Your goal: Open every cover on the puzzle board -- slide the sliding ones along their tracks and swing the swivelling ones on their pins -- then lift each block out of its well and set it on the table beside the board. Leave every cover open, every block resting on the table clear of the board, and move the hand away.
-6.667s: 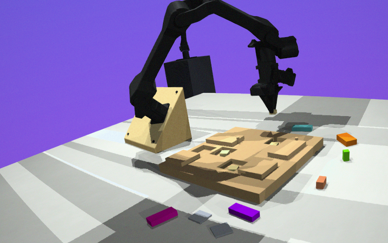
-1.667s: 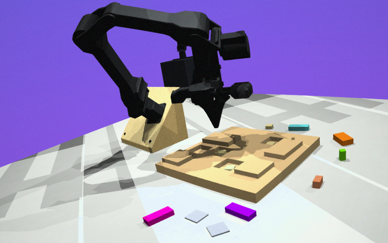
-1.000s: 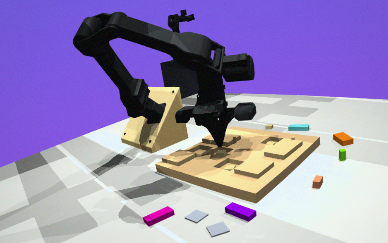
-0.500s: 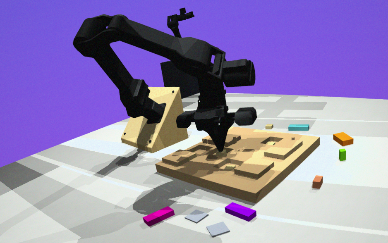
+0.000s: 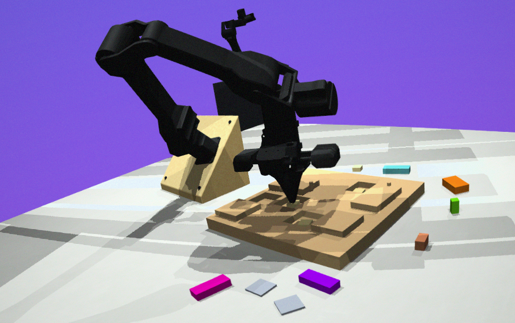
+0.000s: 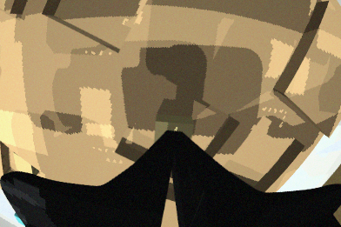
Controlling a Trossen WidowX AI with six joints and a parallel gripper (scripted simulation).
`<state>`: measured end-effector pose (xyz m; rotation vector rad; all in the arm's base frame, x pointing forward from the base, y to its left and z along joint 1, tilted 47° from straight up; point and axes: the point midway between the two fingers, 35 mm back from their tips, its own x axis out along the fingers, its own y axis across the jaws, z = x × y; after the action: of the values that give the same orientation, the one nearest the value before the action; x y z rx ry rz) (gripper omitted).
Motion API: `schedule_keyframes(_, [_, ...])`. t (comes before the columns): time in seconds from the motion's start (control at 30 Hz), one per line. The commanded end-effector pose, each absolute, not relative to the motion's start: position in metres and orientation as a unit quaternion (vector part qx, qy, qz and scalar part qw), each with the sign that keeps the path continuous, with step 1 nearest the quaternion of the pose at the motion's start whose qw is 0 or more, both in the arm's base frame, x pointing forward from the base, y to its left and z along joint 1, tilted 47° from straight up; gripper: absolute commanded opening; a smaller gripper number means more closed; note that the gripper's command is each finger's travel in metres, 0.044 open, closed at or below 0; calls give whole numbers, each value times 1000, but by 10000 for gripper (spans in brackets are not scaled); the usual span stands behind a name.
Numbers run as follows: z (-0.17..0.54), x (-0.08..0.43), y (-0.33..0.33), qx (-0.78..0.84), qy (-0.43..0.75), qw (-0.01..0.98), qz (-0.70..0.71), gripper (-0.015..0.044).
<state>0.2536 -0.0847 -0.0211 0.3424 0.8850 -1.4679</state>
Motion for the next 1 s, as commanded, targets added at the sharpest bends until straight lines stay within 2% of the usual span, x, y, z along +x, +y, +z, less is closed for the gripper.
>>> schedule_keyframes(0.0, [-21, 253, -87, 148, 387, 641, -646, 0])
schedule_keyframes(0.63, [-17, 254, -82, 141, 395, 643, -641, 0])
schedule_keyframes(0.87, [-15, 255, -80, -24, 543, 658, -522, 0])
schedule_keyframes(0.9, [-16, 254, -81, 49, 480, 656, -580, 26])
schedule_keyframes(0.97, [-15, 255, -80, 34, 493, 657, -569, 79])
